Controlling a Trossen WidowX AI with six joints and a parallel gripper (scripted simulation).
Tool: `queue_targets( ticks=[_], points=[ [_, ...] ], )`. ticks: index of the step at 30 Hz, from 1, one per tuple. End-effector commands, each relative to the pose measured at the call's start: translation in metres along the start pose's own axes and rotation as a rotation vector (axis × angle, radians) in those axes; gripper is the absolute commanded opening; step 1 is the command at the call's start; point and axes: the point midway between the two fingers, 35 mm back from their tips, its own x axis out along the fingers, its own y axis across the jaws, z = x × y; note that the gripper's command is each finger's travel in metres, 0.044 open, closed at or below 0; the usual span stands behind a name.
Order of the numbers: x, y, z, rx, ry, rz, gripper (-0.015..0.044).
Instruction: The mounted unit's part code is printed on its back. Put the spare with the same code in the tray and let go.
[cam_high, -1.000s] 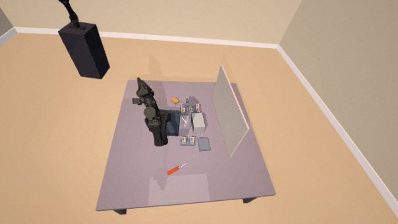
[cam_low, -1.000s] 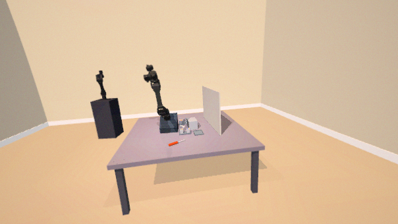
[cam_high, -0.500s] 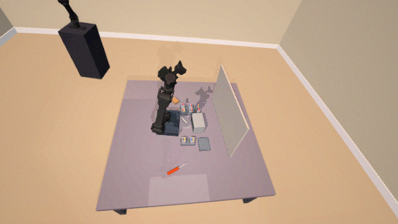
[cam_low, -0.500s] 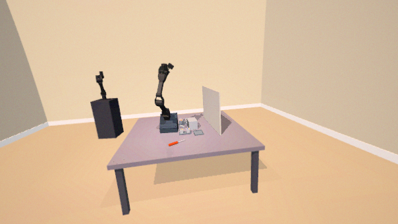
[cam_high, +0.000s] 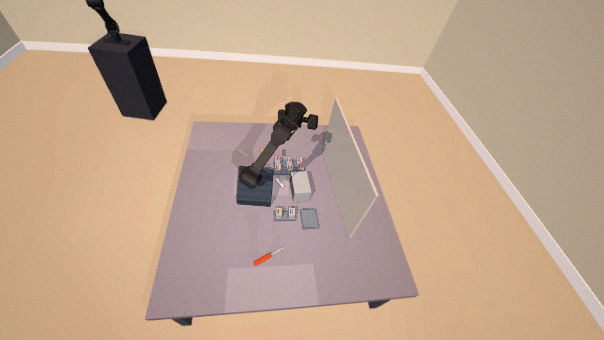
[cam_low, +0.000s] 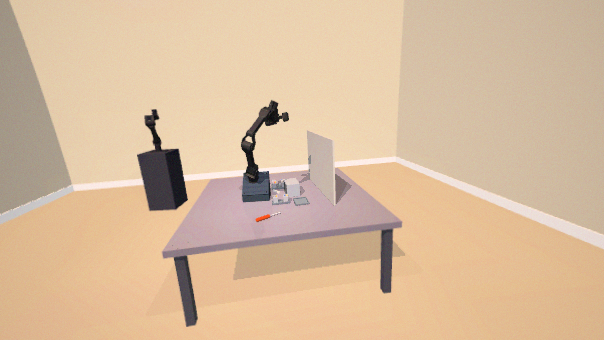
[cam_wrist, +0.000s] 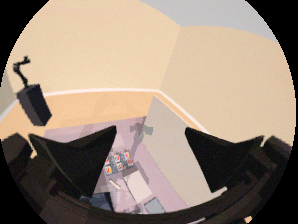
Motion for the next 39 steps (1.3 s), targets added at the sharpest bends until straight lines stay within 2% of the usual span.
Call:
queue_targets(
  ticks=[1,10,19,26,31,39],
  points=[
    [0.046,-0.019,-0.041,0.181,0.197,-0.015,0.0440],
    [0.120,-0.056,-0.172,0.662,0.705,-0.175,0.0440],
    [0.150,-0.066,-0.309,0.998,1.175,-0.451,0.0440],
    [0.152,-0.065,-0.320,1.014,1.204,-0.472,0.0440],
    [0.170,-0.055,-0.371,1.013,1.206,-0.475,0.0440],
    [0.171,-0.054,-0.373,1.013,1.206,-0.475,0.0440]
  ],
)
